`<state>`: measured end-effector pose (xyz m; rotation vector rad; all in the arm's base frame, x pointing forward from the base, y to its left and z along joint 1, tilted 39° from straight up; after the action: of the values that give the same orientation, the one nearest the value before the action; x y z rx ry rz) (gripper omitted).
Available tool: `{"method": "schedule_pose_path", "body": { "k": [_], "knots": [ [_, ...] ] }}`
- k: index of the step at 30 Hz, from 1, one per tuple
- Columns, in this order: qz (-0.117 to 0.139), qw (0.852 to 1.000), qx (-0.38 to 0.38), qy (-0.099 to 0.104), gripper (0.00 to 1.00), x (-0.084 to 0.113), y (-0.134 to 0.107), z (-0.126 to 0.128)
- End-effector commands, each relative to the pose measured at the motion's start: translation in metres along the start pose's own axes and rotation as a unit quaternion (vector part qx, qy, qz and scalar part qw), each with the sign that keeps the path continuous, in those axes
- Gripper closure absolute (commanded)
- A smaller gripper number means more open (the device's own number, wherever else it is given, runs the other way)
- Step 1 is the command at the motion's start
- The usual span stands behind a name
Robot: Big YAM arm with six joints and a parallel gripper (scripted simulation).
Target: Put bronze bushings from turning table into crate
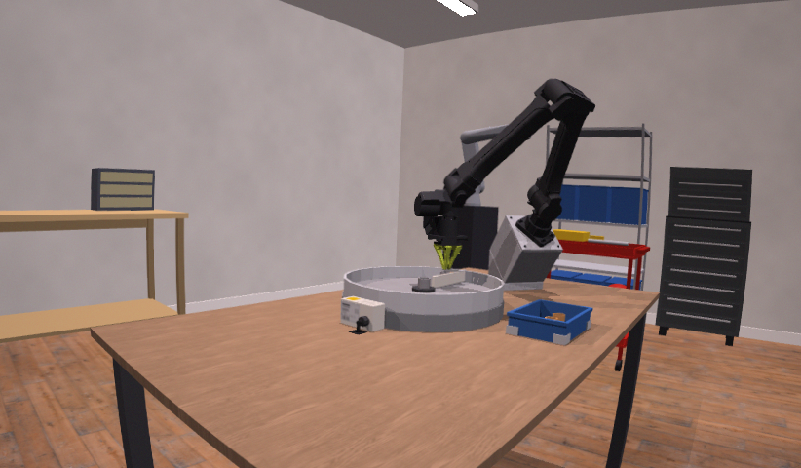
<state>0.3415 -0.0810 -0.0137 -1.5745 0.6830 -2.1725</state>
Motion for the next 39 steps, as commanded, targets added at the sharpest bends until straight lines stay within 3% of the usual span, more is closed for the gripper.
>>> {"method": "schedule_pose_path", "body": {
  "k": [1, 39],
  "knots": [
    [-0.008, 1.000, 0.002, 0.019, 0.88, 0.0117, 0.0025, 0.0106],
    [-0.006, 1.000, 0.002, 0.013, 0.88, 0.0093, -0.0018, 0.0070]
  ]
}}
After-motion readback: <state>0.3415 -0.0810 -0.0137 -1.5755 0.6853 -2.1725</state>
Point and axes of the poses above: the point where the finger pads meet when closed, its own x axis back along the fingers, its own z axis across the jaws, y = z × x, the point moved 3 cm from there along x, back along the fingers, and after that the axes turned 12 degrees about x, right-handed, at the moved point
